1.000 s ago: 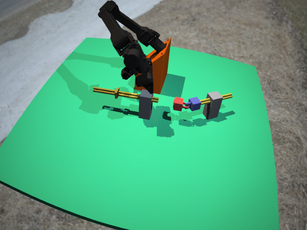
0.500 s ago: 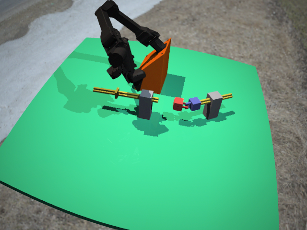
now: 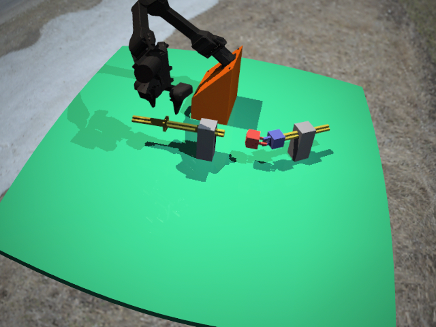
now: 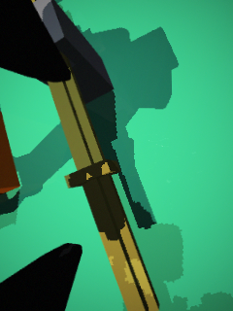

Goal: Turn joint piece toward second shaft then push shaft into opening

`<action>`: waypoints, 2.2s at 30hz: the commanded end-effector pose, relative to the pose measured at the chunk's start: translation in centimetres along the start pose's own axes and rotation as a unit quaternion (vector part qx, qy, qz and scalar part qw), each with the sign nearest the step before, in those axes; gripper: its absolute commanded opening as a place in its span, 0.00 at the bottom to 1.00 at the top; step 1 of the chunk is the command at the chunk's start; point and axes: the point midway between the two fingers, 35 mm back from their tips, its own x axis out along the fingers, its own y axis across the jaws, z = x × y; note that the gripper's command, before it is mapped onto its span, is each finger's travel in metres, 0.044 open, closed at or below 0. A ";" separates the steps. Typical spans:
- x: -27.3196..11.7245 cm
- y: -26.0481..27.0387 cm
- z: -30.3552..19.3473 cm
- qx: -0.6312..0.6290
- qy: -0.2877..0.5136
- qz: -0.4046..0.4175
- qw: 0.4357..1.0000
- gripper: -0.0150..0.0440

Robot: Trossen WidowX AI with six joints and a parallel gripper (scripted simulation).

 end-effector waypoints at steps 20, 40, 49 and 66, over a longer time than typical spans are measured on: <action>-0.5 -6.0 1.1 -0.088 0.000 -0.069 0.994 1.00; 2.6 -6.4 1.3 0.251 -0.009 -0.075 0.965 1.00; 4.1 -6.7 1.4 0.396 -0.015 -0.078 0.915 1.00; 5.9 -7.1 1.3 0.567 -0.024 -0.082 0.819 1.00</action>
